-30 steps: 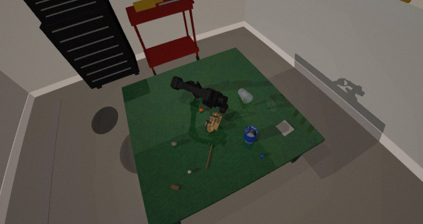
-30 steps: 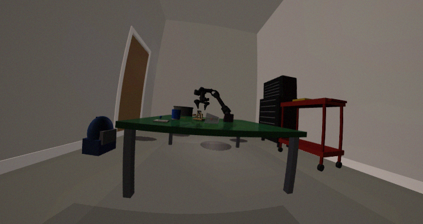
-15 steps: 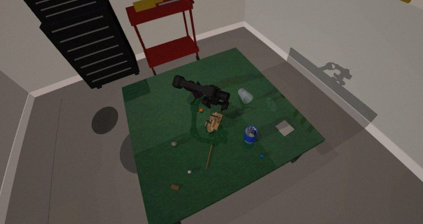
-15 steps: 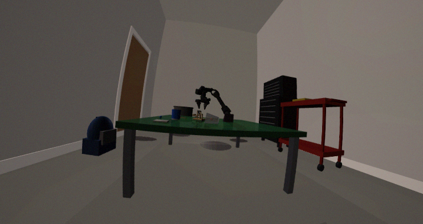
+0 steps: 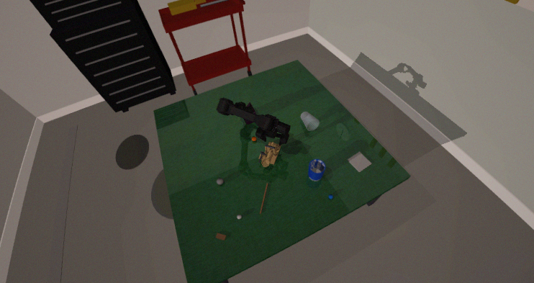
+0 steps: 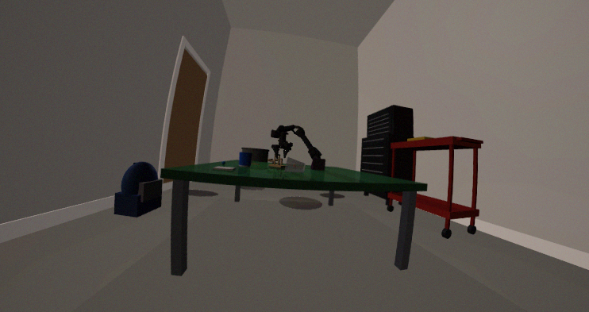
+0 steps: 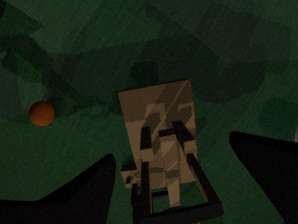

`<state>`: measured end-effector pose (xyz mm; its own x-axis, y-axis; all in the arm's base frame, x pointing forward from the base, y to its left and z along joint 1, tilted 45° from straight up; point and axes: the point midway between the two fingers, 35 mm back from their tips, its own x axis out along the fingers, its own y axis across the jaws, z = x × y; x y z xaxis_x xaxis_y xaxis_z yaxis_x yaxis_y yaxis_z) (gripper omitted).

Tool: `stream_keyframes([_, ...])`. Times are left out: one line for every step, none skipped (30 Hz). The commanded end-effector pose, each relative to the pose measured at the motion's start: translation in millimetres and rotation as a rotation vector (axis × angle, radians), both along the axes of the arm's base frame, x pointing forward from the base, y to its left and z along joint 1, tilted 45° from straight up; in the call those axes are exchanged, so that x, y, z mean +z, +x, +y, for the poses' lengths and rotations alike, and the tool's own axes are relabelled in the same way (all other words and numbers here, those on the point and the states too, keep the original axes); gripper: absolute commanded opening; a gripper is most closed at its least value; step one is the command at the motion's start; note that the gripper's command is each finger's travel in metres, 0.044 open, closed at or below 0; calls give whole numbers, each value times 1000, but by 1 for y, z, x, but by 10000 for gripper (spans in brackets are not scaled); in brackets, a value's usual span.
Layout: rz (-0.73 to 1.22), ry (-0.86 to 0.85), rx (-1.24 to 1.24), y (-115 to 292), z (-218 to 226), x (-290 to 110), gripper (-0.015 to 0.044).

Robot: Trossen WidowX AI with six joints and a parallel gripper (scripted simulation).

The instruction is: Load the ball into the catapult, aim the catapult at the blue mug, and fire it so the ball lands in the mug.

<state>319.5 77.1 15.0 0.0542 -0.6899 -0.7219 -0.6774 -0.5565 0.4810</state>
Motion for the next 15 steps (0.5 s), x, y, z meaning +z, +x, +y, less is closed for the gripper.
stream_keyframes([8,-8,3,0,-7,-6,440])
stream_keyframes([8,-8,3,0,-8,-7,440])
stream_keyframes([8,-8,3,0,-9,-8,440])
stream_keyframes([8,-8,3,0,-10,-9,440])
stream_keyframes([8,-8,3,0,-12,-10,440])
stream_keyframes([8,-8,3,0,-13,-11,440])
stream_keyframes([8,-8,3,0,-14,-13,440])
stream_keyframes([8,-8,3,1,-15,-14,440])
stream_keyframes([8,-8,3,1,-16,-15,440])
stream_keyframes([7,-8,3,1,-17,-16,440])
stream_keyframes([7,-8,3,1,-18,-17,440])
stream_keyframes([7,-8,3,1,-20,-18,440])
stream_keyframes([7,-8,3,1,-21,-19,440])
stream_keyframes([7,-8,3,1,-22,-21,440])
stream_keyframes([7,-8,3,1,-23,-22,440])
